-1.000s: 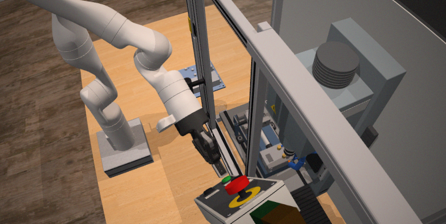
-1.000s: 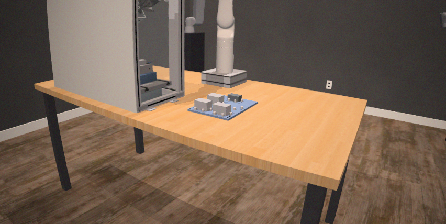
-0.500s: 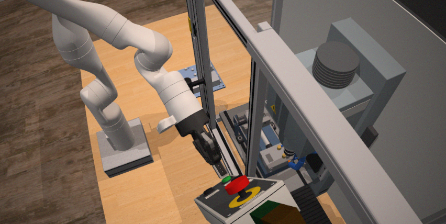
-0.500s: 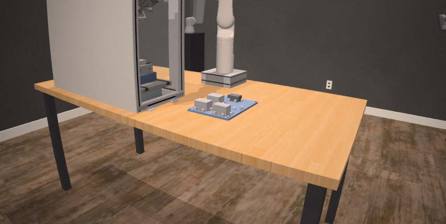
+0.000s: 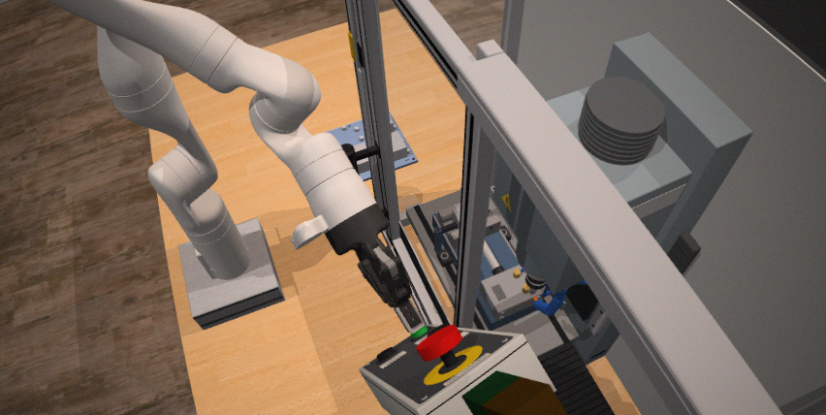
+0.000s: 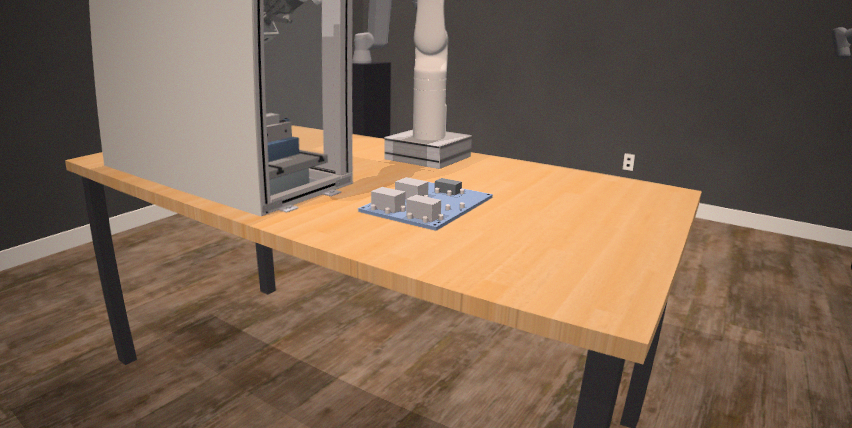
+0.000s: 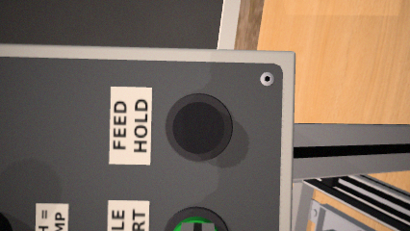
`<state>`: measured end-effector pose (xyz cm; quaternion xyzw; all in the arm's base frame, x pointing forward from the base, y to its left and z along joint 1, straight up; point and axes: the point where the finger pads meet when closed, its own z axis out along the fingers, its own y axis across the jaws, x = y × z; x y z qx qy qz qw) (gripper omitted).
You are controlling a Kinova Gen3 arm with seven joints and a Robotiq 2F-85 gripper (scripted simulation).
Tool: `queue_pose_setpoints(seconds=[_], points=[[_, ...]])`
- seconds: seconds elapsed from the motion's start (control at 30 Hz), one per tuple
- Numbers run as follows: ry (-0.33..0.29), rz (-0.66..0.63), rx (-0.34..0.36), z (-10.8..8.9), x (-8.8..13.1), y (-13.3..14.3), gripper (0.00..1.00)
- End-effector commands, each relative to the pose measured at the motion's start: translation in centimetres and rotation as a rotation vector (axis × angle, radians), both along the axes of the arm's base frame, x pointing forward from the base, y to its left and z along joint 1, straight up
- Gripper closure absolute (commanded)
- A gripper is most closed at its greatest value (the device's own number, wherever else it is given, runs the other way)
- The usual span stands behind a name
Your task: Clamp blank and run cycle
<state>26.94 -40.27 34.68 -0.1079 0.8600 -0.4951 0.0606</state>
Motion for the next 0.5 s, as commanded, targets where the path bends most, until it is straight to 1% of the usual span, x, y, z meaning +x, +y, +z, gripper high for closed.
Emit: queue_pose_setpoints(seconds=[0.0, 0.47], points=[[-0.007, 0.000, 0.001, 0.04, 0.10, -0.21, 0.90], [-0.007, 0.000, 0.001, -0.08, 0.15, -0.41, 0.90]])
